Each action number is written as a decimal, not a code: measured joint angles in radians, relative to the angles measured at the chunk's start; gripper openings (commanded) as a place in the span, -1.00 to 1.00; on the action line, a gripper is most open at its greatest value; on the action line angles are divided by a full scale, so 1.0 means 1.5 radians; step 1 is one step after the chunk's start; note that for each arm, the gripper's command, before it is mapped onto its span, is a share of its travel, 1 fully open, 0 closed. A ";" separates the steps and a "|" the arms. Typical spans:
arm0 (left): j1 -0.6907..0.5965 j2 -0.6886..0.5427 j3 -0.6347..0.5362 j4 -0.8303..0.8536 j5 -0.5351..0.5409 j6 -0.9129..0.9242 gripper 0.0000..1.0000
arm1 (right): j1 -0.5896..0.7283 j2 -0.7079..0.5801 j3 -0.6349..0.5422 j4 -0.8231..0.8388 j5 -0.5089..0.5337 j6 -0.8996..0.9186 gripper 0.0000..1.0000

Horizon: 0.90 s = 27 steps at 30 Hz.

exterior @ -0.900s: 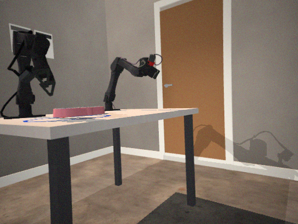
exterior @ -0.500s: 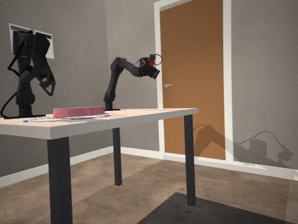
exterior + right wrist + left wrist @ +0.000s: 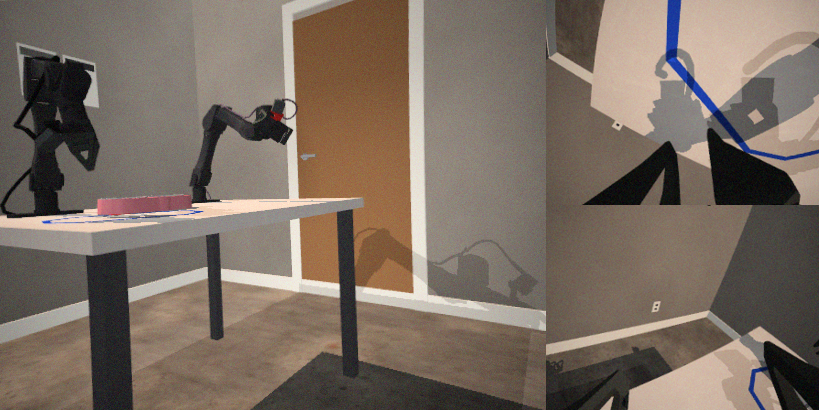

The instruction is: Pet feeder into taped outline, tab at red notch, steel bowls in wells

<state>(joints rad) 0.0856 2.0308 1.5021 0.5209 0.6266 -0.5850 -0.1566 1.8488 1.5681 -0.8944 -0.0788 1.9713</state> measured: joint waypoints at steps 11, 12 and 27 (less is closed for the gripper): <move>-0.002 -0.008 -0.008 -0.003 -0.007 0.006 1.00 | 0.007 0.002 -0.003 -0.001 -0.003 0.000 -0.40; -0.003 -0.013 -0.012 -0.009 -0.012 0.010 1.00 | 0.013 0.004 -0.003 -0.002 -0.004 0.000 -0.40; -0.021 -0.287 -0.137 -0.149 -0.183 0.180 1.00 | 0.200 0.016 -0.024 -0.041 -0.062 0.007 -0.40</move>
<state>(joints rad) 0.0536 1.6005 1.2961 0.2974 0.3515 -0.3149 0.1432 1.8721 1.5314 -0.9558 -0.1711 1.9812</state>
